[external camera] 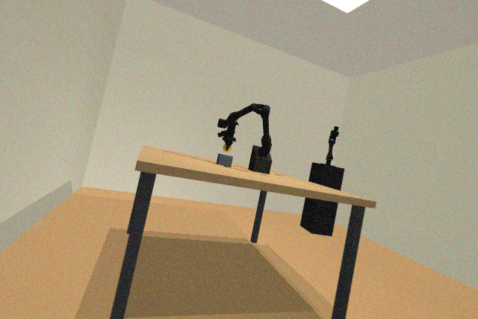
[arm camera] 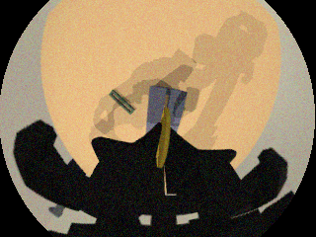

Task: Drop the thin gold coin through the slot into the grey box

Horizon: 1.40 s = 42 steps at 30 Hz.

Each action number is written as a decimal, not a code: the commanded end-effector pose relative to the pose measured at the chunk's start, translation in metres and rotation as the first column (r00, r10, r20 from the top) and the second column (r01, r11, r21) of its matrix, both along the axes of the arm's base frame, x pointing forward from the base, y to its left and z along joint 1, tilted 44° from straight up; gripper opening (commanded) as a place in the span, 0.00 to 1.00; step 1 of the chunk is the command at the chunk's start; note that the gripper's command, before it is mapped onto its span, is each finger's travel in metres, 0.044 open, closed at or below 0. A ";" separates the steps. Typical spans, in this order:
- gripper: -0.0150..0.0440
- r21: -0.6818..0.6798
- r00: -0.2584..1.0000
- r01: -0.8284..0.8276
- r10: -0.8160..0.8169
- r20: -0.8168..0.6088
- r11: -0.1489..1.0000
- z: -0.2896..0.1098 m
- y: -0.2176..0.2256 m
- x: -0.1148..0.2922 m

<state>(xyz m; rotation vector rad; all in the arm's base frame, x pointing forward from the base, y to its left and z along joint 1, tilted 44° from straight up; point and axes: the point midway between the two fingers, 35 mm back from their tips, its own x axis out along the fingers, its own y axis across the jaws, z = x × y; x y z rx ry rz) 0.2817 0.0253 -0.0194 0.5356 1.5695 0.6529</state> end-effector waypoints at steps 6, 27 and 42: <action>0.25 -0.001 1.000 0.001 -0.001 0.001 1.000 0.001 0.001 0.000; 0.25 -0.001 1.000 0.005 -0.005 0.009 1.000 -0.004 -0.003 -0.001; 0.25 -0.002 1.000 0.011 -0.011 0.003 1.000 -0.008 0.000 -0.003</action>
